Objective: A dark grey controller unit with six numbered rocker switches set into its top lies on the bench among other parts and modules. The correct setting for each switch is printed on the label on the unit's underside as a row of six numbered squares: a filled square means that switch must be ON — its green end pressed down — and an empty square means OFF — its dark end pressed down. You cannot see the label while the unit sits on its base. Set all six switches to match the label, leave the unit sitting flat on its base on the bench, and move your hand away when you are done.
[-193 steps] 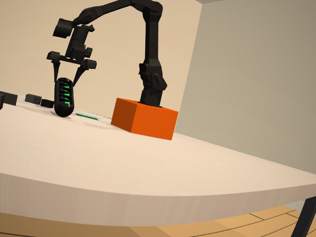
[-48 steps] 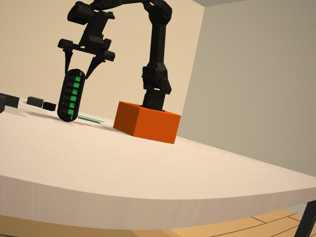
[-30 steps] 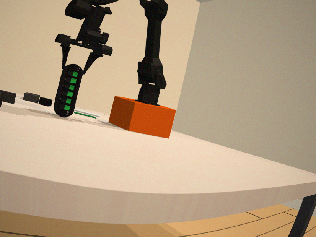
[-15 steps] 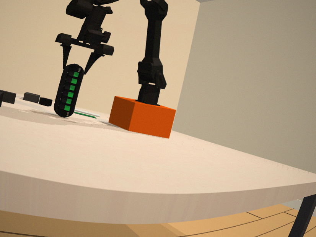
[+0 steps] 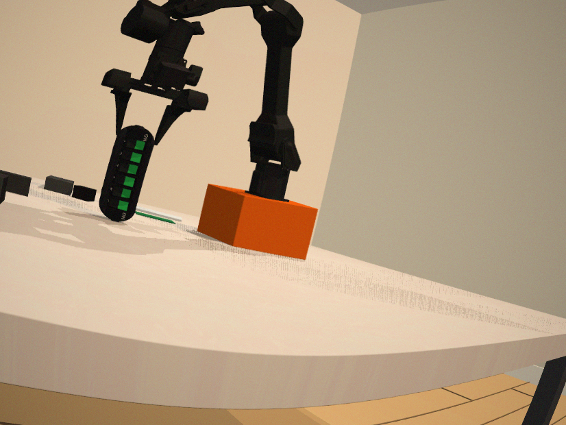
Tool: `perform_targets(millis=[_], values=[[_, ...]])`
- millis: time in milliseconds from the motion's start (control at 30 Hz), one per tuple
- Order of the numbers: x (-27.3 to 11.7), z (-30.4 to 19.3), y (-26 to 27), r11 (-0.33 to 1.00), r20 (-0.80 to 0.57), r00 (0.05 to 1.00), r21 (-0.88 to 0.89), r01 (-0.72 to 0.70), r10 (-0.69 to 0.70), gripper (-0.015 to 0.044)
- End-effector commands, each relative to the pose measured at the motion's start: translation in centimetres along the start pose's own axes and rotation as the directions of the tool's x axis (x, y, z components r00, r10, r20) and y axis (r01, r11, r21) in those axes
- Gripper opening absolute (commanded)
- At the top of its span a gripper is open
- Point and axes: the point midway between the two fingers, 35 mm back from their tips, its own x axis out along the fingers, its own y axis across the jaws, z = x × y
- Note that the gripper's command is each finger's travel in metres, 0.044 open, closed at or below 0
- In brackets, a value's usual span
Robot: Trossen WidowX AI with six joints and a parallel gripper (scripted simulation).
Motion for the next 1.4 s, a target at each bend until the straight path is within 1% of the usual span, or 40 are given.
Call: perform_targets(millis=[0,967,1367], values=[[0.3,0.6,0.0,1.000,0.018,1.000,0.001,-0.006,0.006,0.0338],[0.7,2.7,0.0,1.000,0.090,0.996,0.002,-0.006,0.005,0.0338],[1.0,3.6,0.0,1.000,0.094,0.996,0.002,-0.006,0.005,0.0338]])
